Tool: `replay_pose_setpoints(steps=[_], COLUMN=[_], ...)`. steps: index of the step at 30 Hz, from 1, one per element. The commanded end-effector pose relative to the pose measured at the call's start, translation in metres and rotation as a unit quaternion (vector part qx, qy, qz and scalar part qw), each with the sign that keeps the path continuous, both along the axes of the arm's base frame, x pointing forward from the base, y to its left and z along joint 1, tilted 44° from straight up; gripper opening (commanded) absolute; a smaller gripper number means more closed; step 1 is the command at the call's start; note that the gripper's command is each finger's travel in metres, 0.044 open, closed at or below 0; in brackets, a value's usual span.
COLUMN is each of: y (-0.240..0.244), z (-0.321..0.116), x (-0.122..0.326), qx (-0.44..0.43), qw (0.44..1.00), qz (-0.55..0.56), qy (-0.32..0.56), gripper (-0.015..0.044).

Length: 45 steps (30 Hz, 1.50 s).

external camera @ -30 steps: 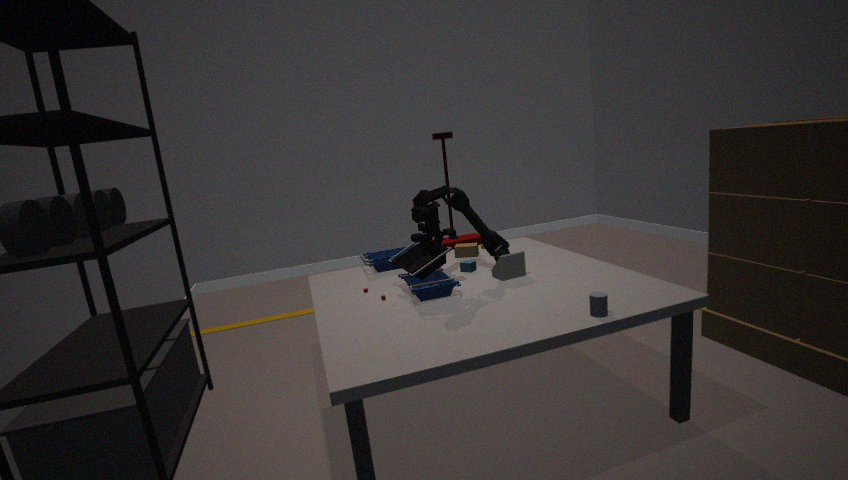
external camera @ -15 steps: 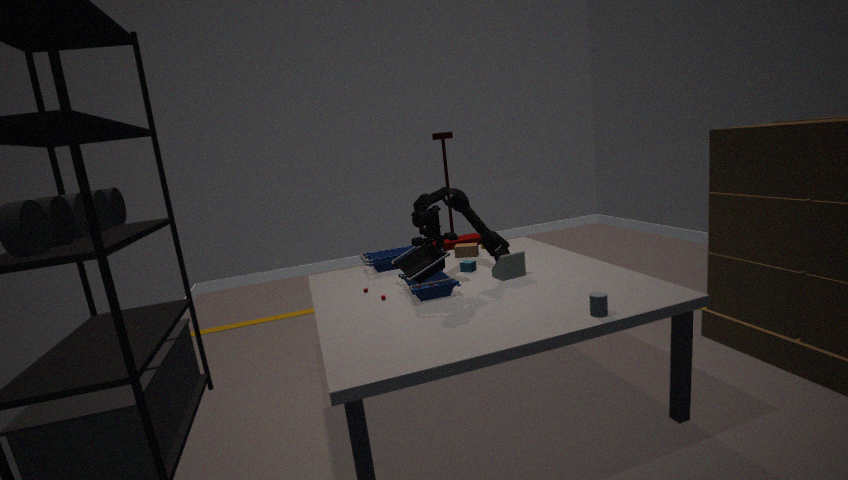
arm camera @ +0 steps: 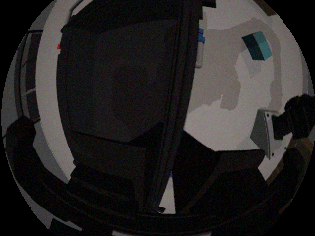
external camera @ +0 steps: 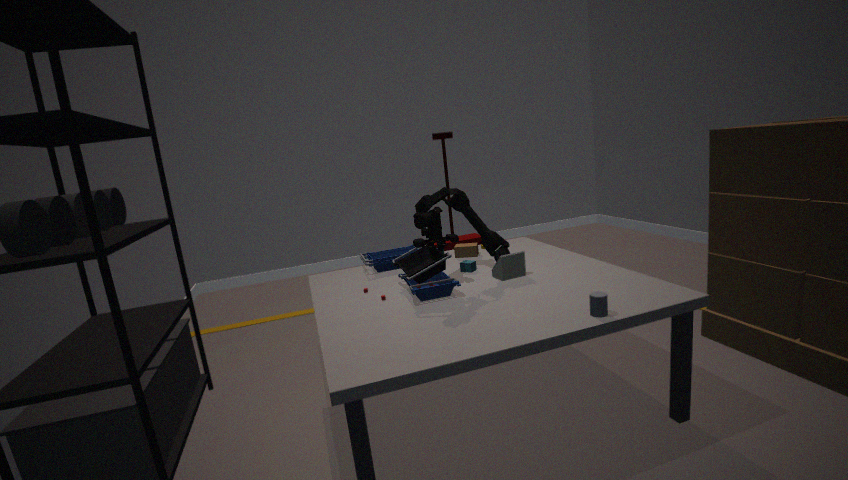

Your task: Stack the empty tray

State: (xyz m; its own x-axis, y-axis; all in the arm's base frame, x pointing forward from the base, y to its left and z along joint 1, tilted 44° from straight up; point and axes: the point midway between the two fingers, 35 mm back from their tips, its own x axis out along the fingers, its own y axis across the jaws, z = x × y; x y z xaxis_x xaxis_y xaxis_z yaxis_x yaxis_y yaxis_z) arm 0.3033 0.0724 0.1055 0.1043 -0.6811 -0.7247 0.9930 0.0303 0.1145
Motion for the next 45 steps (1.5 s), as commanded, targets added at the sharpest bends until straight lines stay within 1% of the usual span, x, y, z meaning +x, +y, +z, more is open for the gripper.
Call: replay_pose_setpoints(steps=[1,15,45], y=[-0.002,-0.006,-0.009], z=[-0.005,-0.016,-0.024], x=[-0.003,-0.007,-0.01], qx=[0.002,0.002,0.002], qw=[1.0,1.0,1.0], qz=[-0.005,-0.005,-0.005], qy=[0.003,0.003,0.003], gripper=[0.0,0.0,0.0])
